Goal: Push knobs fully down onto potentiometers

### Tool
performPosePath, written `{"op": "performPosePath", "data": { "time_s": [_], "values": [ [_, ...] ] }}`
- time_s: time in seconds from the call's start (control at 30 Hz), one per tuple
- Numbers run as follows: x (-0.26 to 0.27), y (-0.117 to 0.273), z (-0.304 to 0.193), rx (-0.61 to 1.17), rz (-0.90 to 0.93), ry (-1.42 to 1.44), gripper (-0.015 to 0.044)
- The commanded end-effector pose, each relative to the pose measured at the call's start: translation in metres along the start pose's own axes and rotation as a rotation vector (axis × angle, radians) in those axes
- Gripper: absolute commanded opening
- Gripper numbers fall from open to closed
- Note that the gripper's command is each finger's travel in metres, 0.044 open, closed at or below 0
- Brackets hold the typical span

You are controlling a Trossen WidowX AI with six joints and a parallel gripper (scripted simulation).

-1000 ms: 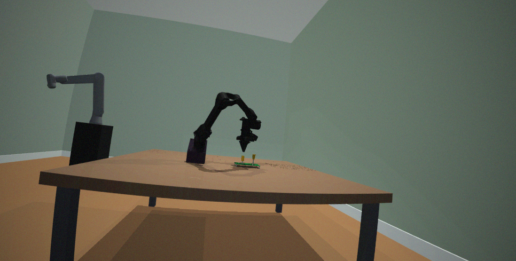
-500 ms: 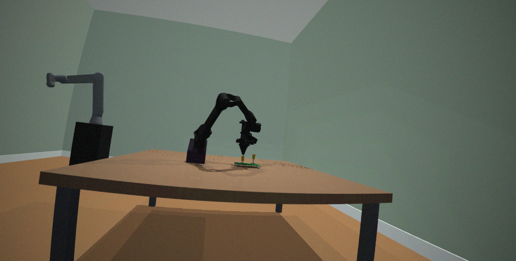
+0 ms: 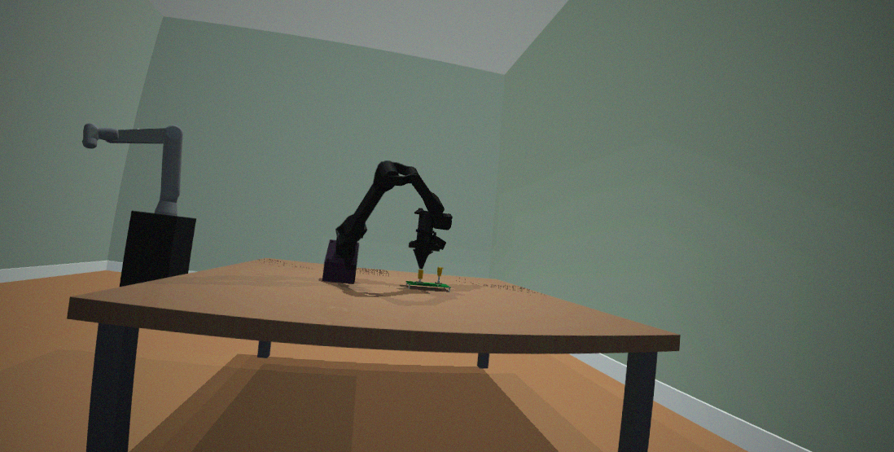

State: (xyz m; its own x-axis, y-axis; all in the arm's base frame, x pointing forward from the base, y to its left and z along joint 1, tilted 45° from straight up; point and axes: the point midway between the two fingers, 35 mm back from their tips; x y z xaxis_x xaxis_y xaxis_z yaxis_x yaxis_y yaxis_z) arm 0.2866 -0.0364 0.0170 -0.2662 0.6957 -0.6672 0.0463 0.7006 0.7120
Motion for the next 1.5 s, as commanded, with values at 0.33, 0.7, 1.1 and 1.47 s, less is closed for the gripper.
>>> {"op": "performPosePath", "data": {
  "time_s": [0.33,0.7,1.1,1.47],
  "values": [
    [-0.0006,-0.0042,0.0001,-0.001,-0.005,0.005,0.0],
    [-0.0006,-0.0037,0.0001,-0.001,-0.005,0.005,0.0],
    [-0.0006,-0.006,0.0001,-0.001,-0.005,0.005,0.0],
    [-0.0006,-0.0064,0.0001,-0.001,-0.005,0.005,0.0]
  ]
}}
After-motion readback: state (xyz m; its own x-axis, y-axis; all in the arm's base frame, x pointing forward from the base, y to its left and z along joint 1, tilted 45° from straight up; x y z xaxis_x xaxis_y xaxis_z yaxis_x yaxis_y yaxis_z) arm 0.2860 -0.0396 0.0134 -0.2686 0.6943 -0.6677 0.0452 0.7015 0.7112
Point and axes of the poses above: the point midway between the two fingers, 35 mm back from their tips, its own y axis back along the fingers, its own x axis across the jaws, z = x × y, and after that the axes turned 8 degrees about y, right-handed
